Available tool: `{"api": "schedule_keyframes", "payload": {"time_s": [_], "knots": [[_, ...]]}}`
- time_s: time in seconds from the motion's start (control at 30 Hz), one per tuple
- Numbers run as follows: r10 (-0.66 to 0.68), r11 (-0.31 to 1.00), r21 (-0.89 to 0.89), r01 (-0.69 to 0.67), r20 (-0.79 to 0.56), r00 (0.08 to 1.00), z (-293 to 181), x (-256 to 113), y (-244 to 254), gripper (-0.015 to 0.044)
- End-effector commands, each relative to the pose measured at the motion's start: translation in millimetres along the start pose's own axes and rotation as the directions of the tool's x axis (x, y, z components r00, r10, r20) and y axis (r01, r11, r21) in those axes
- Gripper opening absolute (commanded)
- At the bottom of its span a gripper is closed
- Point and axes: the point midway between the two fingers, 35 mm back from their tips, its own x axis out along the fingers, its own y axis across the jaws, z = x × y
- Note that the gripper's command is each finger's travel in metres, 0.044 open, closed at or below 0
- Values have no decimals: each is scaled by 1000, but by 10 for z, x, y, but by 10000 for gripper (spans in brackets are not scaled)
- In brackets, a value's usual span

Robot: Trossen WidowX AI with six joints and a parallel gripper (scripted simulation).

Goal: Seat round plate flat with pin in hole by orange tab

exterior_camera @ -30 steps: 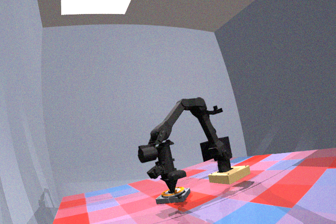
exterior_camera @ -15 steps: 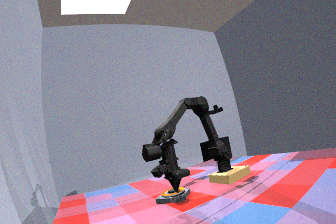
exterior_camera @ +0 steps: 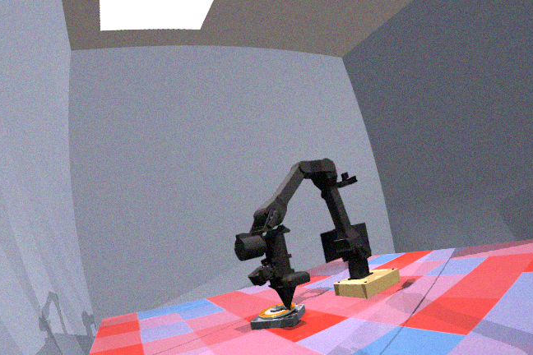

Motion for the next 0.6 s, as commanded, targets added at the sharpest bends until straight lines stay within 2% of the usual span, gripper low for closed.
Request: {"api": "schedule_keyframes", "payload": {"time_s": [0.0, 0.33, 0.57], "knots": [[-1, 1000, 2, 1, -8, 1000, -64, 14, -13, 0], [-2, 1000, 2, 2, -9, 1000, -113, 6, -35, 0], [-1, 1000, 2, 1, -9, 1000, -109, -319, -30, 0]]}}
